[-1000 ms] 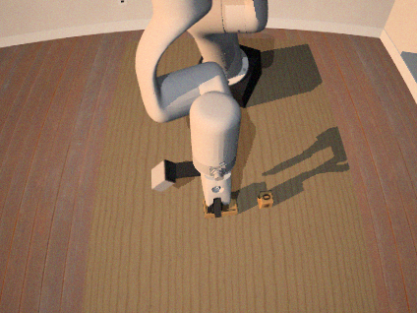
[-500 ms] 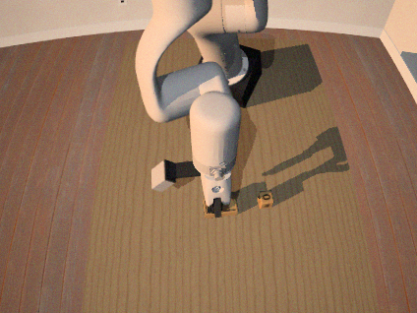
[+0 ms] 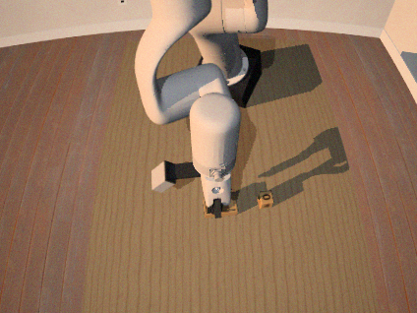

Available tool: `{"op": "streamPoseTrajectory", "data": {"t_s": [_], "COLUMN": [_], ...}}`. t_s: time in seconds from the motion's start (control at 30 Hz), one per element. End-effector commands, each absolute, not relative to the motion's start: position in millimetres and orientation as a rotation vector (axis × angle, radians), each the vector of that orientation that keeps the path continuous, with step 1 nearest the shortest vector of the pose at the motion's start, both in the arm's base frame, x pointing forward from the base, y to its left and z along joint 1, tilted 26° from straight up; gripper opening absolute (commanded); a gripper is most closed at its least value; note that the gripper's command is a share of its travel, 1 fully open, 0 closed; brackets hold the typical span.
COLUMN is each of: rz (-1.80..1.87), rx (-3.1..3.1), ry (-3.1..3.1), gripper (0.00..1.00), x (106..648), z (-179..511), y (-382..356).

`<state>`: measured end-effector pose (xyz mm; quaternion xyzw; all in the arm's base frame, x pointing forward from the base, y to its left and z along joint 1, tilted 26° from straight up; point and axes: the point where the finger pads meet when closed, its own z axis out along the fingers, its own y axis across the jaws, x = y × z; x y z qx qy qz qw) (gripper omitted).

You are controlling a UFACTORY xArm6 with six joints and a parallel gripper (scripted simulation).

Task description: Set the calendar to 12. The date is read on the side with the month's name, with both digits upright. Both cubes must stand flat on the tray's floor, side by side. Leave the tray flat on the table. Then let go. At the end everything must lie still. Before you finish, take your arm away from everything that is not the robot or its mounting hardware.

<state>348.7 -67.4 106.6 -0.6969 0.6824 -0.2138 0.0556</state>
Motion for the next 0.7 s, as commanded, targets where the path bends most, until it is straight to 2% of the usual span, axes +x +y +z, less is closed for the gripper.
{"op": "streamPoseTrajectory", "data": {"t_s": [0.0,0.67], "rz": [-0.652,-0.652], "rx": [-2.114,-2.114], "ry": [2.07,2.07], "gripper": [0.47,0.47], "x": [350.8,358.0], "z": [104.2,86.9], "y": [-68.3,-72.4]}}
